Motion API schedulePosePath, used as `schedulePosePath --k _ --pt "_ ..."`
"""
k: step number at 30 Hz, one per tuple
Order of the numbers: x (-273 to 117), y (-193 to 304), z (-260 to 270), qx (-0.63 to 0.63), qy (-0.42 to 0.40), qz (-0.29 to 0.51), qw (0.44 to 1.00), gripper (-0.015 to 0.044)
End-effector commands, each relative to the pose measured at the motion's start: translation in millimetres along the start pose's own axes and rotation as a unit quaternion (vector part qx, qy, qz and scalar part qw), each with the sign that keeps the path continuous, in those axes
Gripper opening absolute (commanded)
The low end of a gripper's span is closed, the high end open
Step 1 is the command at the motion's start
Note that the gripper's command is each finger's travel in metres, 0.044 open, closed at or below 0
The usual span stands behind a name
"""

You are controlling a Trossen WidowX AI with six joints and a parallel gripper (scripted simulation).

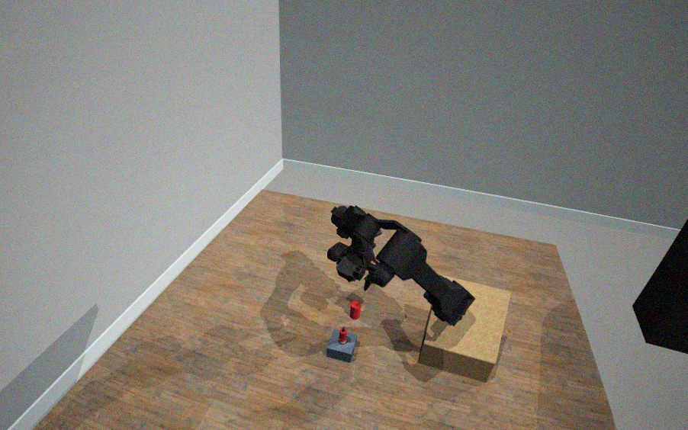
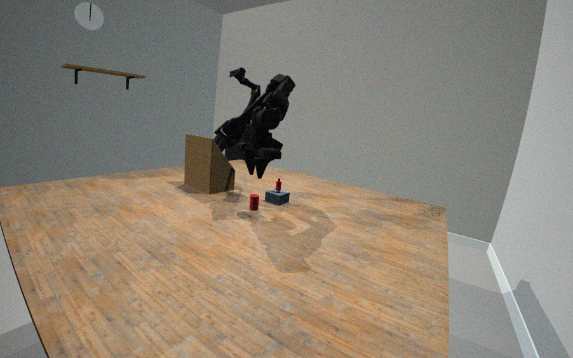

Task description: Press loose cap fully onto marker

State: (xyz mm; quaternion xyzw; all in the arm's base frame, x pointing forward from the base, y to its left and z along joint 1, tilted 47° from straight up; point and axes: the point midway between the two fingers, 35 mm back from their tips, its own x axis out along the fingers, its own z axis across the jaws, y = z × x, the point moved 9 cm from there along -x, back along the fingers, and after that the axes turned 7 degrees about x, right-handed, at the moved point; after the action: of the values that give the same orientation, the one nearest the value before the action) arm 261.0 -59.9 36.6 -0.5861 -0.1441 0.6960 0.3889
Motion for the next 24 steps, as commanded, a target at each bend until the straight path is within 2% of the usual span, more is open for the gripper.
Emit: schedulePosePath --k 1,10,24 --pt "25 -2 3 0.002 -0.008 -0.005 1.000 0.0250" --pt "50 -6 6 0.002 -0.009 -0.007 1.000 0.0250" --pt "68 -6 5 0.003 -0.009 -0.006 1.000 0.0250"
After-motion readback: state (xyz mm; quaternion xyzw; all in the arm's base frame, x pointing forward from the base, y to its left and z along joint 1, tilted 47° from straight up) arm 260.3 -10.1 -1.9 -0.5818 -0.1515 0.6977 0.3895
